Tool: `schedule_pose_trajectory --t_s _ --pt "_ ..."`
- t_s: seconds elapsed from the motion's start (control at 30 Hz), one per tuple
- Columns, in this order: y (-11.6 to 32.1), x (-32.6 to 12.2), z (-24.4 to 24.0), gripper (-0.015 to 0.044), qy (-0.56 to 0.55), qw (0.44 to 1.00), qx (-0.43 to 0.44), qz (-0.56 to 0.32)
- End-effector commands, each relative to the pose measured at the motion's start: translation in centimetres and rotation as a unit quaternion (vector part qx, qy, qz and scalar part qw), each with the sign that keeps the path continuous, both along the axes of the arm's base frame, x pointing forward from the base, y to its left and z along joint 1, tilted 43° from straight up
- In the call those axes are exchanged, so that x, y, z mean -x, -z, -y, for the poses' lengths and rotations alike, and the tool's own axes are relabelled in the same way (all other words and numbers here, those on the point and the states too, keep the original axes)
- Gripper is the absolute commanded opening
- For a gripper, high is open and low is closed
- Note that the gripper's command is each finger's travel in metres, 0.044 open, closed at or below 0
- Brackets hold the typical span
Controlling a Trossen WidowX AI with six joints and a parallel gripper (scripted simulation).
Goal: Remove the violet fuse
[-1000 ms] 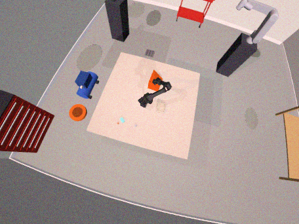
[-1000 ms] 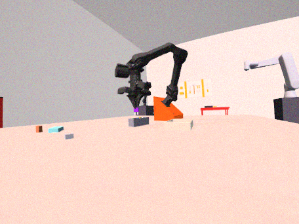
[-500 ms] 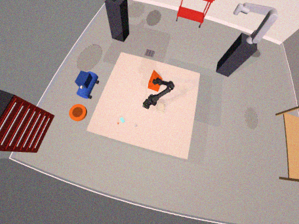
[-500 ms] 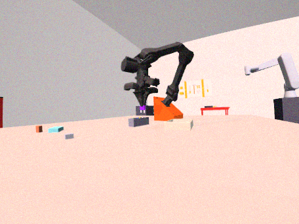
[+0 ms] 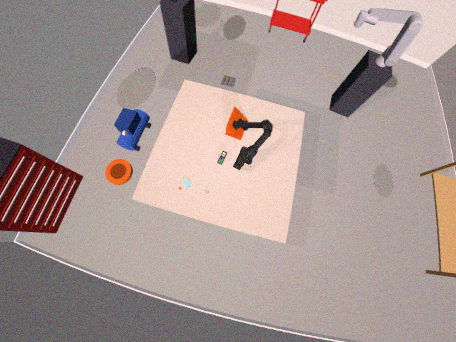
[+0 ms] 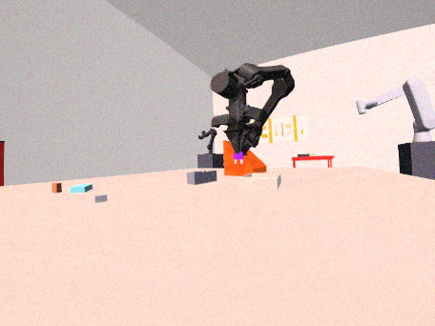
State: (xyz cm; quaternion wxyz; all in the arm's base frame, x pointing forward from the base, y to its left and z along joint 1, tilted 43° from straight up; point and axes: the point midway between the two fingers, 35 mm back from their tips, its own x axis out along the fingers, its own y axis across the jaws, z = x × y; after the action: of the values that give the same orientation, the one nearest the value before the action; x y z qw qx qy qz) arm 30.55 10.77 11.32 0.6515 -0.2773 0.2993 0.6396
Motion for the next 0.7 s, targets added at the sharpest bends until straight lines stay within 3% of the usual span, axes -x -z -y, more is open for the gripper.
schedule_pose_trajectory --t_s 0.0,0.2,0.67 --pt "-1.9 1.6 -2.2 0.0000 0.001 1.000 -0.007 -0.008" --pt "-3.9 3.2 -4.3 0.0000 -0.001 1.000 -0.014 -0.009" --pt "-3.1 3.2 -5.1 0.0000 -0.001 1.000 -0.014 -0.009"
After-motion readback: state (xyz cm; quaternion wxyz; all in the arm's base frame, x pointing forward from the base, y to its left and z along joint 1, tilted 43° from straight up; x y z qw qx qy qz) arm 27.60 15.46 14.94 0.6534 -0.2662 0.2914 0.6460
